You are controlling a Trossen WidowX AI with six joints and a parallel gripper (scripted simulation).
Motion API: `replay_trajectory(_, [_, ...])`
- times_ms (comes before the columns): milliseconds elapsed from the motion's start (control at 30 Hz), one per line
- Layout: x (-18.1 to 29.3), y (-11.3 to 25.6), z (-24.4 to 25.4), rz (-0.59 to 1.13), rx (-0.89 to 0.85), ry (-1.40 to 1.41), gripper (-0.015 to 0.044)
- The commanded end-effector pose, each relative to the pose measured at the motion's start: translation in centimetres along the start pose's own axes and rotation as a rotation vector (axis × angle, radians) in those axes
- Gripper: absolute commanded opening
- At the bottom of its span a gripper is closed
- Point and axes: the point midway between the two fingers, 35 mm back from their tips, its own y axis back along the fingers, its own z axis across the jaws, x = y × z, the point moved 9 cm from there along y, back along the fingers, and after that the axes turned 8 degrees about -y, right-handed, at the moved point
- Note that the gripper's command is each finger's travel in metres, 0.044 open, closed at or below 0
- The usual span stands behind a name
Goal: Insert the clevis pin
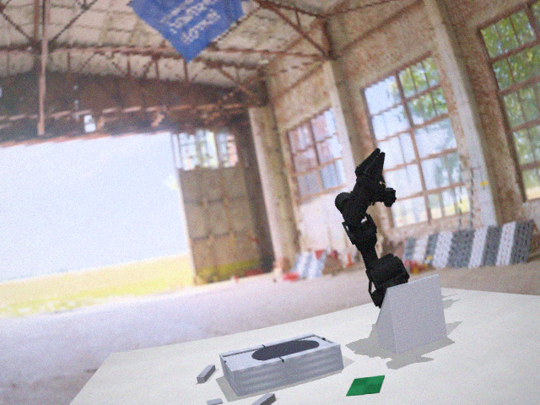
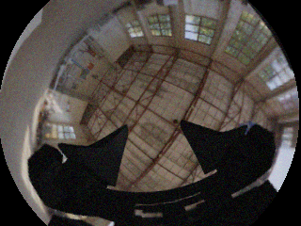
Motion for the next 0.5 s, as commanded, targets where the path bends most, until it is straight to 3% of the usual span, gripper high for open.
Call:
replay_trajectory(0, [0.1, 0.0, 0.1, 0.011, -0.007, -0.019, 0.0374])
replay_trajectory(67, [1.2, 0.0, 0.6, 0.107, -0.061, -0.172, 0.0321])
replay_trajectory(267, [5.9, 1.6, 3.2, 0.625, -0.146, -0.831, 0.0164])
replay_trajectory(467, [8.7, 4.3, 5.0, 1.074, -0.022, -1.254, 0.016])
